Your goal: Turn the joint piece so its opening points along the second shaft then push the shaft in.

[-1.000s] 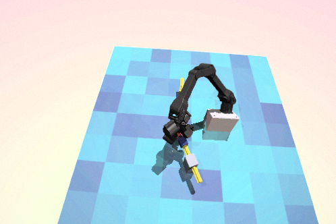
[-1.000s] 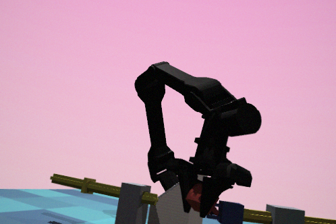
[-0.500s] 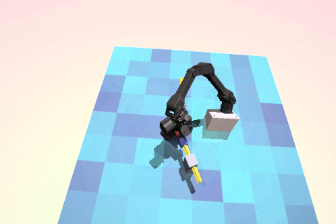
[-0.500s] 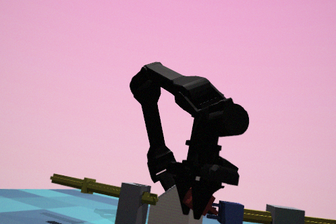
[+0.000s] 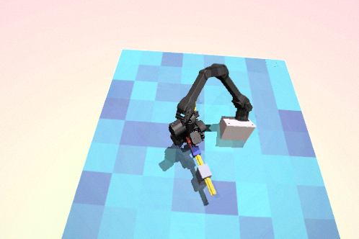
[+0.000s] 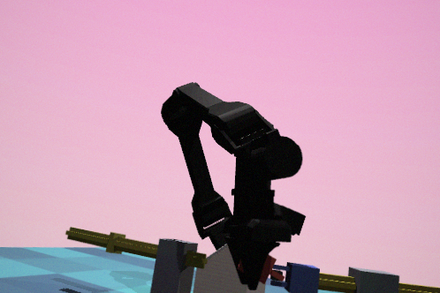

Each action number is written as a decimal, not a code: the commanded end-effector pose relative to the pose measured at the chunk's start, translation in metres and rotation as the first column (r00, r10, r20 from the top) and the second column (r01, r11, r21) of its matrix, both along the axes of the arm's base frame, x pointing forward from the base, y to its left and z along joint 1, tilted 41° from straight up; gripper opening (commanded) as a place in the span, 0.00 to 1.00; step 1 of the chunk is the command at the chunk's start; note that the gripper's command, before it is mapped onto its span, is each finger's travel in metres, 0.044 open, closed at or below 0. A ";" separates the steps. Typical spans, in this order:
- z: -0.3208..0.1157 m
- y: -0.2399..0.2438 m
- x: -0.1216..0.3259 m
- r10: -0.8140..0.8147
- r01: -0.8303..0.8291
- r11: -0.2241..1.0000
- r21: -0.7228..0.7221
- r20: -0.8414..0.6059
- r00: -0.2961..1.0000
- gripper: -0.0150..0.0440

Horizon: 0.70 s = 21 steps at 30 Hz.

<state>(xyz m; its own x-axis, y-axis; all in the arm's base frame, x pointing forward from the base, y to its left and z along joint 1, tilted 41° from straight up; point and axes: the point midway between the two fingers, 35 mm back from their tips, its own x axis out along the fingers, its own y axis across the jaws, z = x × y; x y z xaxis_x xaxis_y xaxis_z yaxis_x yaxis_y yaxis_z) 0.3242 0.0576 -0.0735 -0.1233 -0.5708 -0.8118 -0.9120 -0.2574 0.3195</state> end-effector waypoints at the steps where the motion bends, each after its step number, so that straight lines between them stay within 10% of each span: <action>1: 0.000 -0.003 -0.003 -0.069 0.068 0.997 0.036 0.034 0.997 0.25; 21: -0.002 -0.008 -0.012 -0.249 0.229 0.961 0.155 0.127 0.960 0.25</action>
